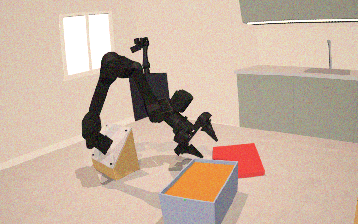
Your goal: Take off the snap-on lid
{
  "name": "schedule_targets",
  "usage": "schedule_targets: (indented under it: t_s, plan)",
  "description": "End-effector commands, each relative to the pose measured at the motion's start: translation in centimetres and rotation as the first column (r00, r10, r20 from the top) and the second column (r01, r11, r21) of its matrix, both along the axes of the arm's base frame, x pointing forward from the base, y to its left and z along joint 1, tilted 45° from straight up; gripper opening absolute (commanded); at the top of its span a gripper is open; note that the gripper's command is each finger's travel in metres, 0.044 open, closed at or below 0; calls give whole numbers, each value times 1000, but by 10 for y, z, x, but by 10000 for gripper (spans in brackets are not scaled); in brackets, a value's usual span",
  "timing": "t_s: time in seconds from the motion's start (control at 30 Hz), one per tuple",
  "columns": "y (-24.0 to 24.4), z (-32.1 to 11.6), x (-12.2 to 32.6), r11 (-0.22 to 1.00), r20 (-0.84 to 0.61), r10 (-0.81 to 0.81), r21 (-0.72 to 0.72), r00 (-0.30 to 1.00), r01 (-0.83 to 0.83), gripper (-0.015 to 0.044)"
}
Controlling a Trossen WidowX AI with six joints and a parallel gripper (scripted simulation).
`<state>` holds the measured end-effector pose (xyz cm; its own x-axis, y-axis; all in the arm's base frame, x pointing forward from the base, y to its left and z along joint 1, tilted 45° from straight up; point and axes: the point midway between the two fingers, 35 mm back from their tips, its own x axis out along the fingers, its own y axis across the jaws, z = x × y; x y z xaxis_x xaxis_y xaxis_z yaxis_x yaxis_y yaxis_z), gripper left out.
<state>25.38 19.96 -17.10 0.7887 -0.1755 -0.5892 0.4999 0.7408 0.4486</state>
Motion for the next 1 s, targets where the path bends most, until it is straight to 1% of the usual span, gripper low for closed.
schedule_targets:
  t_s: [0.0,0.7,0.97]
  plan:
    - [-1,4,-7,1000,6,0,6,1000,0,440]
    - [-15,10,-47,1000,2,0,6,1000,0,440]
    - [-9,15,-50,1000,2,0,6,1000,0,440]
